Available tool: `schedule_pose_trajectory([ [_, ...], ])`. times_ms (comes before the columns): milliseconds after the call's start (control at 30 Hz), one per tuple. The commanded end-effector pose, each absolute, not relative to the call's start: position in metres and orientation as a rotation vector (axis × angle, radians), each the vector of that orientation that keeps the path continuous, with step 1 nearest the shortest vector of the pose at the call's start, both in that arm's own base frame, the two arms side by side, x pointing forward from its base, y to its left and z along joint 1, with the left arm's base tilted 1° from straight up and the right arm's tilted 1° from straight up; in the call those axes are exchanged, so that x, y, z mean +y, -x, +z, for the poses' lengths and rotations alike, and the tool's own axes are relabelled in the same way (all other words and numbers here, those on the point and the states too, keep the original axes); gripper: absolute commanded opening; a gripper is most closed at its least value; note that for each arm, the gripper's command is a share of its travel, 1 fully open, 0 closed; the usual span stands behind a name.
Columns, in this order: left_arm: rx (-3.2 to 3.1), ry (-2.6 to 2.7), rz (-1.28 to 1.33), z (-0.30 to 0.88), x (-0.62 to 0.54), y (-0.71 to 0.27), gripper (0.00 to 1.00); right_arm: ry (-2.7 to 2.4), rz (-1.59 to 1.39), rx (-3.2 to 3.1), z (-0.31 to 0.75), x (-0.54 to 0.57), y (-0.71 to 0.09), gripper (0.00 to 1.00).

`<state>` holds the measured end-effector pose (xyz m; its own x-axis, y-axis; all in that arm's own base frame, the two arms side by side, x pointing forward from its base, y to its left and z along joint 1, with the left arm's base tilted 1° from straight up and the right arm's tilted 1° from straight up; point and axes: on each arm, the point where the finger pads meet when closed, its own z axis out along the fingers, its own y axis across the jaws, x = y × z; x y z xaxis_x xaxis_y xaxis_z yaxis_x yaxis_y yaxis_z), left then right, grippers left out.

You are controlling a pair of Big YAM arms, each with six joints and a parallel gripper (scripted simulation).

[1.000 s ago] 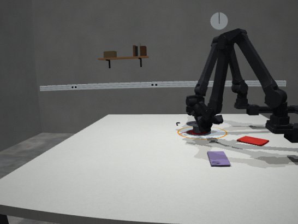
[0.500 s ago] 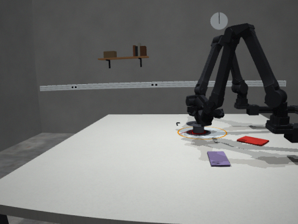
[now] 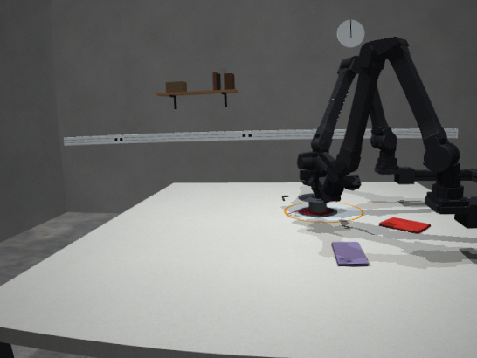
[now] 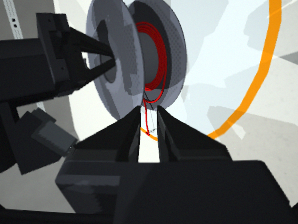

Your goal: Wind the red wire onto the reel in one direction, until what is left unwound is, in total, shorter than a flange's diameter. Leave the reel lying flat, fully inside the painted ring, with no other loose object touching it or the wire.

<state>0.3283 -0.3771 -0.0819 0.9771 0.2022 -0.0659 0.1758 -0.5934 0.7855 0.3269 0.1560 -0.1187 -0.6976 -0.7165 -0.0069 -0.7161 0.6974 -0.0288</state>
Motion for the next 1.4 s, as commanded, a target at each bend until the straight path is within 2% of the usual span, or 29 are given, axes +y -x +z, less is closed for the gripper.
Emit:
schedule_pose_trajectory([
  [0, 0.255, -2.21, 0.06, -0.062, -0.379, -0.322, 0.15, 1.23, -0.038, 2.888, -0.123, 0.155, -0.33, 0.0],
  [833, 0.469, -2.326, 0.368, 0.033, -0.328, -0.272, 0.15, 1.23, -0.038, 2.888, -0.123, 0.155, -0.33, 0.0],
  [1367, 0.543, -2.356, 0.476, 0.047, -0.313, -0.261, 0.15, 1.23, -0.038, 2.888, -0.123, 0.155, -0.33, 0.0],
])
